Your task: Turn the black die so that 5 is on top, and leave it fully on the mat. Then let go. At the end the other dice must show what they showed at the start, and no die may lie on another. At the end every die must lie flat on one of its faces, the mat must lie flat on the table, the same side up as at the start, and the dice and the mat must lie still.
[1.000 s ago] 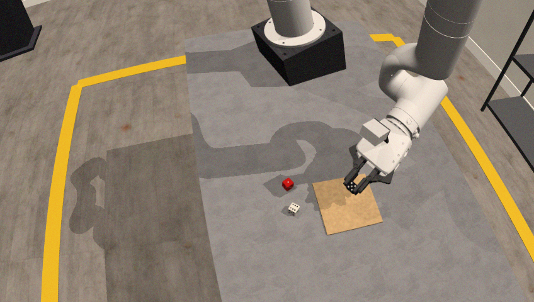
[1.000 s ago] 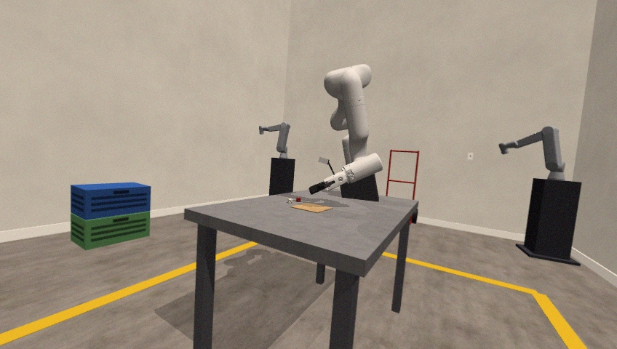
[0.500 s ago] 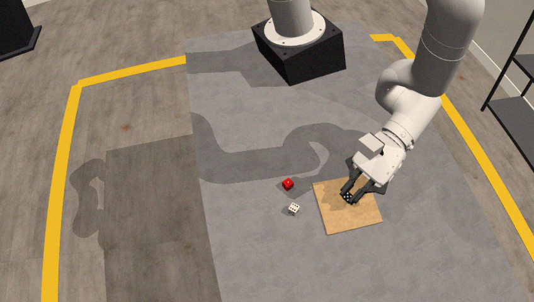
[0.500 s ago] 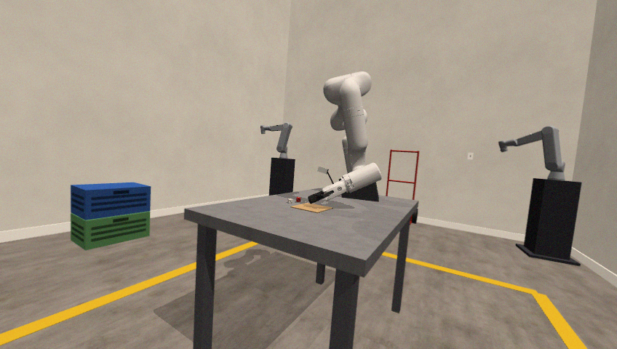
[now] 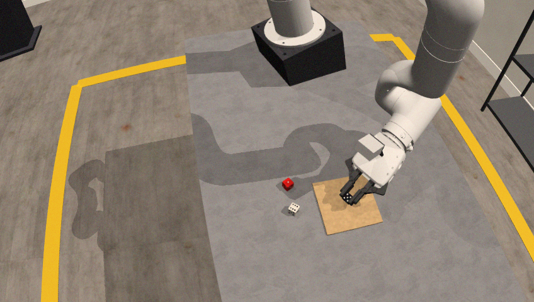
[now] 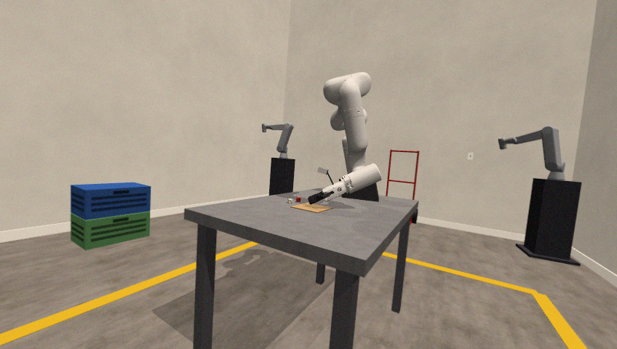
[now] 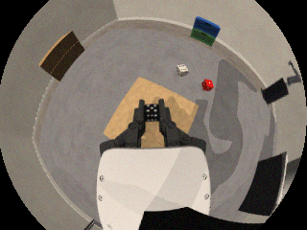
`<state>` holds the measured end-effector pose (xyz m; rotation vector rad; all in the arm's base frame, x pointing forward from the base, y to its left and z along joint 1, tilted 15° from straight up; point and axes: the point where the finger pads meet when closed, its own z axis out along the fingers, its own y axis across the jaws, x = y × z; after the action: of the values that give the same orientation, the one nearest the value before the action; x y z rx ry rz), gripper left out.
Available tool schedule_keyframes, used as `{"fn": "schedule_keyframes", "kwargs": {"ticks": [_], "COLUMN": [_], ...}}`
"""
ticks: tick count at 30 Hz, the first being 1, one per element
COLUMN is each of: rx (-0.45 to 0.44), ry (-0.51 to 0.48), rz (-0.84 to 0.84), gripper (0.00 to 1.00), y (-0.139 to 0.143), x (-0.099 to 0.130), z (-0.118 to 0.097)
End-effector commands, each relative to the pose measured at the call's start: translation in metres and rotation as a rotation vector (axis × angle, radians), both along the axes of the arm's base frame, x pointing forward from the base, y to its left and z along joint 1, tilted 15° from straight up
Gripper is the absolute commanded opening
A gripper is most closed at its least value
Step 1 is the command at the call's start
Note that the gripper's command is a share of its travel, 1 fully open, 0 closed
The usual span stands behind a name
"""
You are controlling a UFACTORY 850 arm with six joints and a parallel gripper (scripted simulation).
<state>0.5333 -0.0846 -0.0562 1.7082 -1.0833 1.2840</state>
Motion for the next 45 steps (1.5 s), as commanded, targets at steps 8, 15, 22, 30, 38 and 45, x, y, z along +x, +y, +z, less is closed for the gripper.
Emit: {"fn": "schedule_keyframes", "kwargs": {"ticks": [8,15,22,30,38,45], "rx": [0.0,0.0,0.0,0.0,0.0,0.0], "ry": [-0.001,-0.001,-0.001,-0.001,-0.001,-0.001], "rz": [0.0,0.0,0.0,0.0,0.0,0.0], "gripper": [0.15,0.15,0.15,0.15,0.15,0.15], "y": [0.0003,0.0003,0.0003,0.0,-0.0008,-0.002], "x": [0.0006,0.0006,0.0006,0.0006,0.0008,0.001], "z": [0.0005,0.0005,0.0005,-0.0004,-0.0036,-0.0083]}}
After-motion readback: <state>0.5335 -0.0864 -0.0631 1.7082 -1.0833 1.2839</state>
